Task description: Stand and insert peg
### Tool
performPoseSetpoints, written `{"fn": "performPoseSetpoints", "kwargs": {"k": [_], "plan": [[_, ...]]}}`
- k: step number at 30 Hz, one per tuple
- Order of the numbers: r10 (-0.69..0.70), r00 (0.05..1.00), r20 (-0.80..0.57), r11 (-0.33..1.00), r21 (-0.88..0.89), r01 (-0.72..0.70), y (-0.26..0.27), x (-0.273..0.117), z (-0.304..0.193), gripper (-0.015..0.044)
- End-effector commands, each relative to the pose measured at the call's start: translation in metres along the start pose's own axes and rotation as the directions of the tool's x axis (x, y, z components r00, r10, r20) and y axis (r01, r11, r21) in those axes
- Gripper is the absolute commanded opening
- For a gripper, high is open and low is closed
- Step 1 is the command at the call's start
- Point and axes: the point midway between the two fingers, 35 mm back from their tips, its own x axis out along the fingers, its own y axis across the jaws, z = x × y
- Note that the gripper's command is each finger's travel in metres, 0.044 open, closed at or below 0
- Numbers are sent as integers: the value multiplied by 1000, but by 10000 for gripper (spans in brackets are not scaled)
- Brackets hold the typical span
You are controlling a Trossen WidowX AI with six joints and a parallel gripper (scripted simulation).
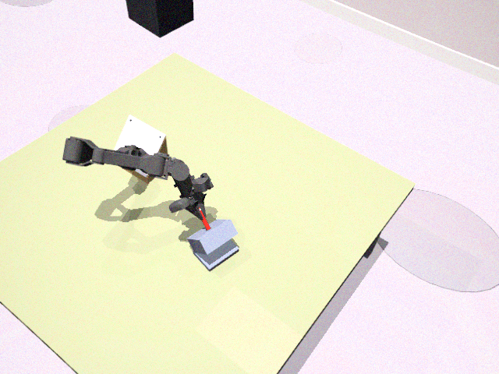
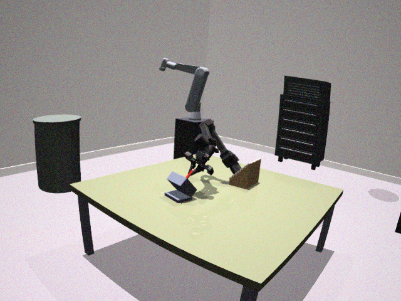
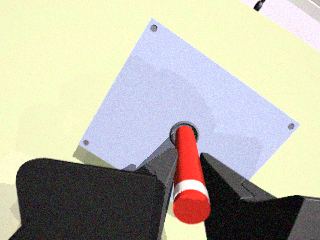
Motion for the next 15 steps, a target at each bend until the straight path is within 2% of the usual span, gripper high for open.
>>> {"fn": "performPoseSetpoints", "kwargs": {"k": [1, 15], "plan": [[6, 1000, -1, 1000, -12, -6, 3, 4, 0, 0], [6, 1000, -1, 1000, -12, -6, 2, 11, 1, 0]]}}
